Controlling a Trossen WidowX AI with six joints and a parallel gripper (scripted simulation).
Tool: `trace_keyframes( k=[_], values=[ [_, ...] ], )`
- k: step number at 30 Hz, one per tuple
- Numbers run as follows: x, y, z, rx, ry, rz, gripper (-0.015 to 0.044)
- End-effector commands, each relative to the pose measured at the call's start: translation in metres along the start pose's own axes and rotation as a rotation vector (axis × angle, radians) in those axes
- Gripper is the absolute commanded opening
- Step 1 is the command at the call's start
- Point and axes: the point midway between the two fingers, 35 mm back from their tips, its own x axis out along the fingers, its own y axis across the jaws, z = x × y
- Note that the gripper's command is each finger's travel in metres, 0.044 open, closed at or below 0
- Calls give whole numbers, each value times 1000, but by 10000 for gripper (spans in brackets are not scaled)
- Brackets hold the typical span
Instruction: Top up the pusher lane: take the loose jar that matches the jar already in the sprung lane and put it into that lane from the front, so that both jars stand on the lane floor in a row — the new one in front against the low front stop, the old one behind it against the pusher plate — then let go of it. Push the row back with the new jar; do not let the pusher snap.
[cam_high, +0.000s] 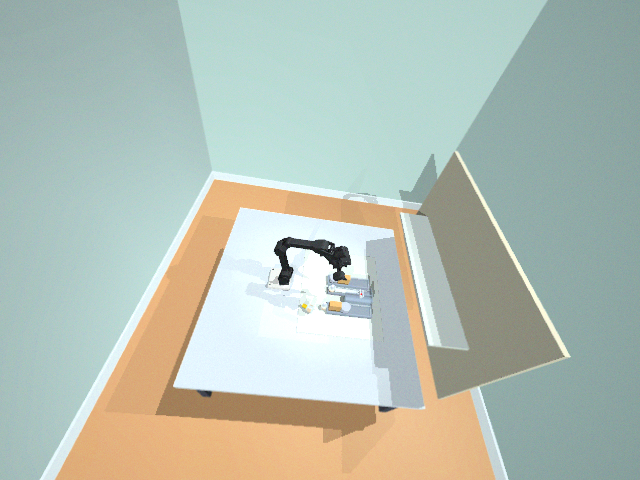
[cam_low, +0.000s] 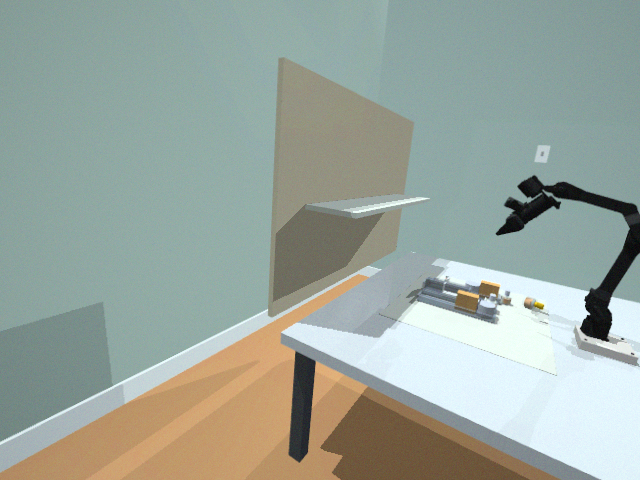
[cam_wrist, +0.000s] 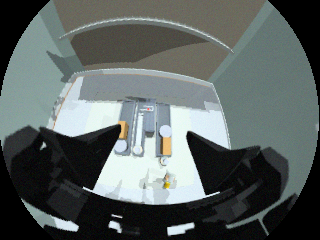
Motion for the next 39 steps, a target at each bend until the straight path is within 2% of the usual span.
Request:
trace_keyframes(
  k=[1,6,11,39],
  values=[
    [48,-24,-44,-19,221,-26,440],
    [92,-50,-108,-34,492,-10,440],
    [113,-69,-168,-37,717,44,440],
    [150,-73,-209,-37,726,46,440]
  ],
)
